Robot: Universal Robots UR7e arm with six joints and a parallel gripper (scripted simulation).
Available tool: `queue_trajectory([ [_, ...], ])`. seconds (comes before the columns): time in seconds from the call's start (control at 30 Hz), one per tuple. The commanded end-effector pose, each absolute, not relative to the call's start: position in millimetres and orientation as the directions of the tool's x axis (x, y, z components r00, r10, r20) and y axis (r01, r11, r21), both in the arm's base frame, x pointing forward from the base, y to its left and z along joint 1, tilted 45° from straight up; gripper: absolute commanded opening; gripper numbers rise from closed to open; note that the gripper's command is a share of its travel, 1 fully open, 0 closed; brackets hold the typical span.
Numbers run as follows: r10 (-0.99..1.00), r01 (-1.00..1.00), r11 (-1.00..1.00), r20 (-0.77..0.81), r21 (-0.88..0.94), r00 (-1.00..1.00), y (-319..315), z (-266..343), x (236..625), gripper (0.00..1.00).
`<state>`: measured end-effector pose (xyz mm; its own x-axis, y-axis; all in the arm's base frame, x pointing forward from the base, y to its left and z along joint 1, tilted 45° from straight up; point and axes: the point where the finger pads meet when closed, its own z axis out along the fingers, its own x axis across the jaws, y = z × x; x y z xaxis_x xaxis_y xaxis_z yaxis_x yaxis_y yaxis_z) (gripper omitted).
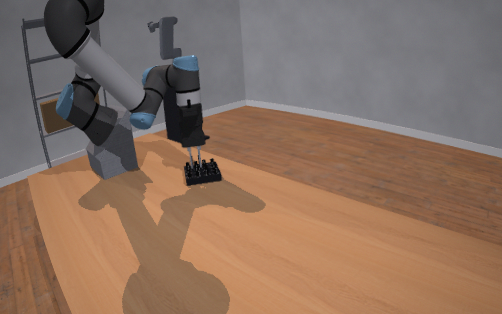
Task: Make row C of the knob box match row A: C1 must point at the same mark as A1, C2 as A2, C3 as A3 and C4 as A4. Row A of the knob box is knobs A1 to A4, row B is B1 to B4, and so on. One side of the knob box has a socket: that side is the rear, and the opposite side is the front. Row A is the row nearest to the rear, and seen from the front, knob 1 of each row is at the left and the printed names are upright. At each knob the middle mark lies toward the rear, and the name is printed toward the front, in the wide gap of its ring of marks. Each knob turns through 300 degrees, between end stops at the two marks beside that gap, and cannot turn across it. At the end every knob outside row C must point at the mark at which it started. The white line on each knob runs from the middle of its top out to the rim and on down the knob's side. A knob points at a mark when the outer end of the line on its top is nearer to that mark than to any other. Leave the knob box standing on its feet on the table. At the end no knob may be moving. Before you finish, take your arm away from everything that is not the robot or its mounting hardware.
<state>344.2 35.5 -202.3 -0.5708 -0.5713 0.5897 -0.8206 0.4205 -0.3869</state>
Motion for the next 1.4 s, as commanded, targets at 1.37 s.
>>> queue_trajectory([
  [1.37, -0.573, -0.821, 0.419, 0.589, -0.387, -0.57, 63, -175, 347, 0.46],
])
